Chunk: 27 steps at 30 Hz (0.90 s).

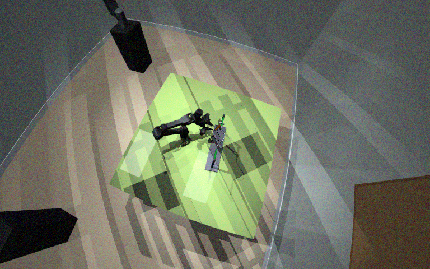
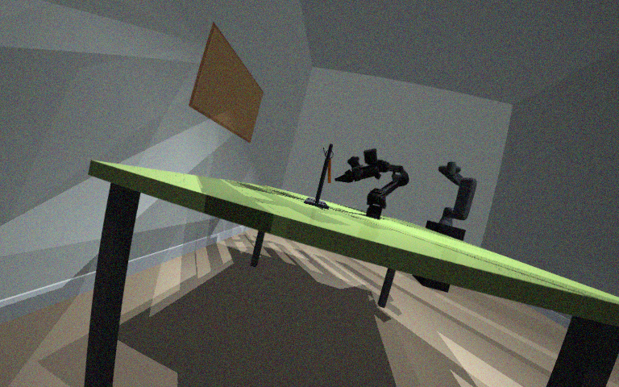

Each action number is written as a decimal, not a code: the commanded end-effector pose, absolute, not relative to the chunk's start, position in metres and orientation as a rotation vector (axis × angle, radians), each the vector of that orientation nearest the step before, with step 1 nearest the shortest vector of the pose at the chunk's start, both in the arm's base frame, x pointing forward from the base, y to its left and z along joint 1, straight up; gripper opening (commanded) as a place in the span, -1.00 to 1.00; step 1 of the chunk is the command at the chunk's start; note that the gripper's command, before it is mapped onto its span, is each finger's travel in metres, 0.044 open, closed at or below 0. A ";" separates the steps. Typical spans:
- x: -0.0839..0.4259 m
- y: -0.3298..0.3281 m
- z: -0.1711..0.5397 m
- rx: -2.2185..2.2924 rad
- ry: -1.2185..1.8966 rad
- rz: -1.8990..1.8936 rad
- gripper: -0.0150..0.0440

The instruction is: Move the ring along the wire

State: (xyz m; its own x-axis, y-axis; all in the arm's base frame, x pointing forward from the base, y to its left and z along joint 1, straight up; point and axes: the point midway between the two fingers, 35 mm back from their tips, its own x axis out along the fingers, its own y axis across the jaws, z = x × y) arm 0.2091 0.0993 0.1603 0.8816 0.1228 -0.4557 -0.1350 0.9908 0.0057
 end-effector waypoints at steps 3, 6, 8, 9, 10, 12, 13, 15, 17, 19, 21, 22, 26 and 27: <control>0.200 0.095 0.169 -0.015 0.460 0.129 0.05; 0.200 0.095 0.169 -0.015 0.460 0.129 0.05; 0.200 0.095 0.169 -0.015 0.460 0.129 0.05; 0.200 0.095 0.169 -0.015 0.460 0.129 0.05; 0.200 0.095 0.169 -0.015 0.460 0.129 0.05; 0.200 0.095 0.169 -0.015 0.460 0.129 0.05; 0.200 0.095 0.169 -0.015 0.460 0.129 0.05; 0.200 0.095 0.169 -0.015 0.460 0.129 0.05; 0.200 0.095 0.169 -0.015 0.460 0.129 0.05; 0.200 0.095 0.169 -0.015 0.460 0.129 0.05; 0.200 0.095 0.169 -0.015 0.460 0.129 0.05; 0.200 0.095 0.169 -0.015 0.460 0.129 0.05; 0.192 0.096 0.171 -0.019 0.469 0.134 0.32; 0.186 0.096 0.173 -0.019 0.470 0.134 0.41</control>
